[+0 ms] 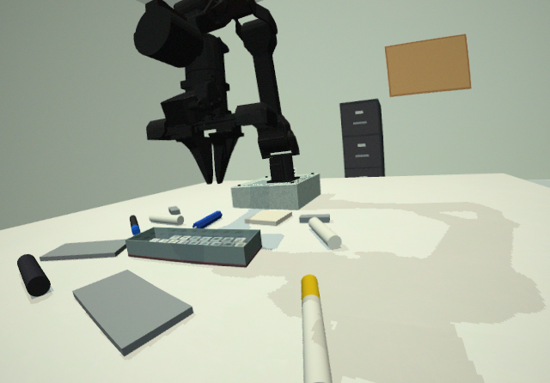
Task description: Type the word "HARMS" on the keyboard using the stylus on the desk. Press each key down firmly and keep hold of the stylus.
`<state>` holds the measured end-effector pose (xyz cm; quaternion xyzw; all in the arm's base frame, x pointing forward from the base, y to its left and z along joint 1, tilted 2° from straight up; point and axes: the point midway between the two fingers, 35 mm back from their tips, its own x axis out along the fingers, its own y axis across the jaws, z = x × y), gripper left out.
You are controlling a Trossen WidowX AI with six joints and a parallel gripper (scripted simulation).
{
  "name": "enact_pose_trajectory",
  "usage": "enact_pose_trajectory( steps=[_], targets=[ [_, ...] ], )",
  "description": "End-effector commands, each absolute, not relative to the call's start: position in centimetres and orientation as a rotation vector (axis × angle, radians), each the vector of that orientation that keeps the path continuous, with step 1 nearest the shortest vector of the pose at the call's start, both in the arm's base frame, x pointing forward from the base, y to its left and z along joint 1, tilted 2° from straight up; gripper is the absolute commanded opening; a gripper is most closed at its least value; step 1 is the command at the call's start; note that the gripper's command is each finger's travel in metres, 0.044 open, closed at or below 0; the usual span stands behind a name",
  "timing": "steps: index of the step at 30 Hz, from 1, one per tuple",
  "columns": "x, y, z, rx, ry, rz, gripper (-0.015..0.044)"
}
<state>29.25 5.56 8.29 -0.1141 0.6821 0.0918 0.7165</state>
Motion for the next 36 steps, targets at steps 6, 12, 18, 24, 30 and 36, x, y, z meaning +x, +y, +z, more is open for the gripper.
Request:
enact_pose_trajectory(
  steps=[6, 12, 18, 24, 30, 36],
  targets=[
    [29.2, 5.6, 8.3, -0.253, 1.510, 0.203, 0.0000],
    [29.2, 5.6, 8.3, -0.253, 1.510, 0.203, 0.0000],
    [28.8, 4.0, 8.1, -0.222, 1.479, 0.223, 0.0131],
    [25.9, -1.6, 7.0, -0.144, 1.308, 0.272, 0.0150],
    [22.2, -5.2, 5.5, -0.158, 1.100, 0.257, 0.0150],
    [20.9, -6.3, 4.7, -0.190, 1.018, 0.233, 0.0150]
  ],
)
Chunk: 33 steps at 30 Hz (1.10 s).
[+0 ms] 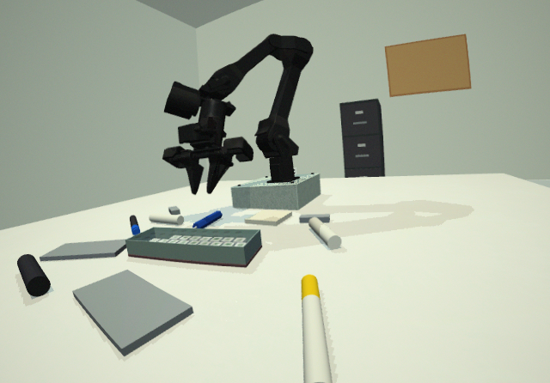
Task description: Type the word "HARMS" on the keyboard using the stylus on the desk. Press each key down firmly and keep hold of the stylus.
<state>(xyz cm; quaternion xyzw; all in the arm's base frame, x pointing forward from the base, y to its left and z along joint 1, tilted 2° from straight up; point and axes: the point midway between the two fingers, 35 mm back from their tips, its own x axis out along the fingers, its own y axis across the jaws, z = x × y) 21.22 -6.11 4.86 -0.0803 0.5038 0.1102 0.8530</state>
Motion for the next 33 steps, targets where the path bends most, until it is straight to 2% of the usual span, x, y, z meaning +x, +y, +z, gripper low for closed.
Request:
enact_pose_trajectory(
  steps=[1, 33],
  targets=[
    [20.9, -6.3, 4.7, -0.190, 1.018, 0.233, 0.0150],
    [21.2, -6.4, 2.9, -0.190, 1.018, 0.233, 0.0150]
  ],
)
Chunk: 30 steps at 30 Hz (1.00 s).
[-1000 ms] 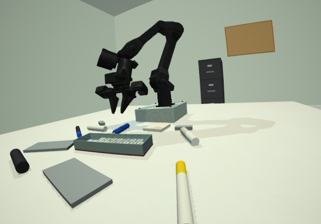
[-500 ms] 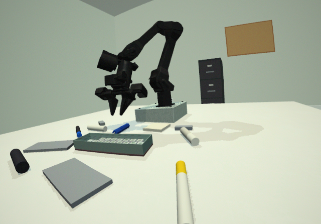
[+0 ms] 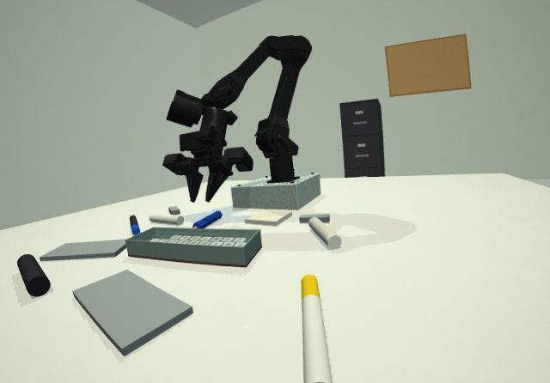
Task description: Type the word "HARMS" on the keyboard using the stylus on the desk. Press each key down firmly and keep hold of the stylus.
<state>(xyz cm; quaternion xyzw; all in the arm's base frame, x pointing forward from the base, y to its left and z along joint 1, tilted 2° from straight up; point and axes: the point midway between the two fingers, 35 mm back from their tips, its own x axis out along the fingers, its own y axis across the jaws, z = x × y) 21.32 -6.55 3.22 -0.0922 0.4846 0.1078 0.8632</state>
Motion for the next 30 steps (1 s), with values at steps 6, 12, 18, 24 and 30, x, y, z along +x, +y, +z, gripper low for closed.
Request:
enact_pose_trajectory(
  steps=[6, 12, 18, 24, 30],
  targets=[
    [21.2, -6.4, 2.5, -0.190, 1.018, 0.233, 0.0150],
    [21.2, -6.5, 2.1, -0.190, 1.018, 0.233, 0.0150],
    [21.2, -6.6, 1.7, -0.190, 1.018, 0.233, 0.0150],
    [21.2, -6.6, 1.4, -0.190, 1.018, 0.233, 0.0150],
    [21.2, -6.6, 1.0, -0.190, 1.018, 0.233, 0.0150]
  ],
)
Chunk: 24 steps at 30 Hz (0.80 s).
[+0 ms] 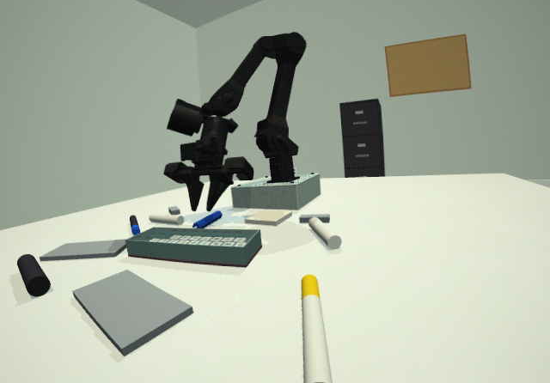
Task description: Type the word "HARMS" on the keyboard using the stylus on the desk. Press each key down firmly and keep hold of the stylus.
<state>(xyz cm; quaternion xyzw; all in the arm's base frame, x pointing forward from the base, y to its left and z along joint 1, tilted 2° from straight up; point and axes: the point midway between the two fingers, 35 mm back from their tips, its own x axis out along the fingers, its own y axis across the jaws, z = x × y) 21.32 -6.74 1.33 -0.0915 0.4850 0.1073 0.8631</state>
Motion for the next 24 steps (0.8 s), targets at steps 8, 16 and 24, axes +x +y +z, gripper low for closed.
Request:
enact_pose_trajectory(
  steps=[8, 16, 24],
  targets=[
    [21.2, -6.6, 0.5, -0.189, 1.018, 0.233, 0.0150],
    [21.2, -6.6, -0.1, -0.189, 1.018, 0.233, 0.0150],
    [21.2, -6.6, -0.6, -0.189, 1.018, 0.233, 0.0150]
  ],
)
